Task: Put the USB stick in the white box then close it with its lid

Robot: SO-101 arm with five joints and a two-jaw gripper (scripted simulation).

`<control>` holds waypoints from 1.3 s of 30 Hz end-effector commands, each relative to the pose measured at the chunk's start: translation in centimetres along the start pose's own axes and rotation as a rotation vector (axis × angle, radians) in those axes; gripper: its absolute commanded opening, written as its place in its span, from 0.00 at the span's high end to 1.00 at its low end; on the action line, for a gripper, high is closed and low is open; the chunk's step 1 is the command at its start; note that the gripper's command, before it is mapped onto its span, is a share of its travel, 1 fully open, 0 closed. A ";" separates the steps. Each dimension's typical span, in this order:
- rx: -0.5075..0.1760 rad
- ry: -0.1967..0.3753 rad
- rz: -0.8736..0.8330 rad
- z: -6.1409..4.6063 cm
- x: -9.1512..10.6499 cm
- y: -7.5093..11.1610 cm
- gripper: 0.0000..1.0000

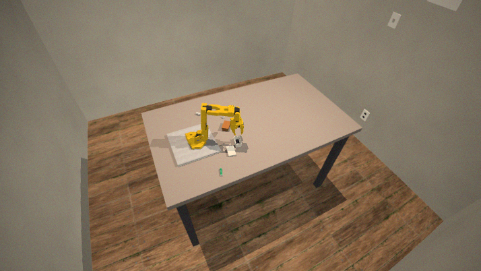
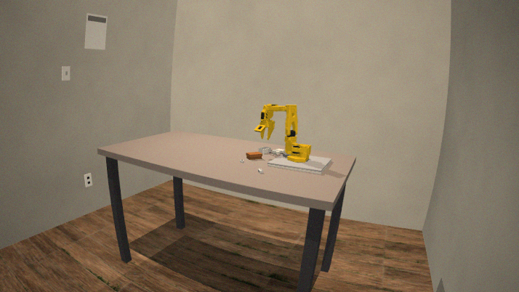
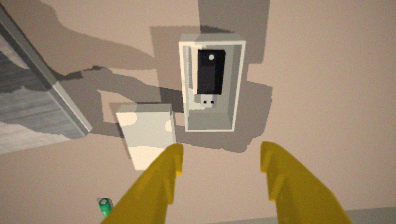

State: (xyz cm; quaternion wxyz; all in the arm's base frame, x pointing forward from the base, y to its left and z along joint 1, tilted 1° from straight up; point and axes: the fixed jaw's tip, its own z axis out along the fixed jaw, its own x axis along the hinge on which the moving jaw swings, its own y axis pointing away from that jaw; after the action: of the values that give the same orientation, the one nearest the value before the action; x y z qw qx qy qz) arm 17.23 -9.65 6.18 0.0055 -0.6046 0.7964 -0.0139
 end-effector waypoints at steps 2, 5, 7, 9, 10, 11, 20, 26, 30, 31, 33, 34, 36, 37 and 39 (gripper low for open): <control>-0.016 -0.005 -0.004 0.2 -0.2 0.0 0.80; -0.016 -0.005 -0.004 0.2 -0.2 0.0 0.80; -0.016 -0.005 -0.004 0.3 -0.2 0.1 0.80; -0.016 -0.005 -0.004 0.5 -0.2 0.2 0.80; -0.016 -0.005 -0.004 0.6 -0.2 0.2 0.80; -0.016 -0.005 -0.004 0.7 -0.2 0.2 0.80; -0.016 -0.005 -0.004 0.9 -0.2 0.3 0.80; -0.016 -0.005 -0.004 0.9 -0.2 0.3 0.80; -0.016 -0.005 -0.004 0.9 -0.2 0.3 0.80; -0.016 -0.005 -0.004 0.9 -0.2 0.3 0.80; -0.016 -0.005 -0.004 0.9 -0.2 0.3 0.80; -0.016 -0.005 -0.004 0.9 -0.2 0.3 0.80; -0.016 -0.005 -0.004 0.9 -0.2 0.3 0.80; -0.016 -0.005 -0.004 0.9 -0.2 0.3 0.80; -0.016 -0.005 -0.004 0.9 -0.2 0.4 0.80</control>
State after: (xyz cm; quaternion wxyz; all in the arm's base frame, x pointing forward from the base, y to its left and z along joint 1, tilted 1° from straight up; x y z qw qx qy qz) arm 17.10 -9.58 5.46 0.0043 -0.6046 0.7964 -0.0112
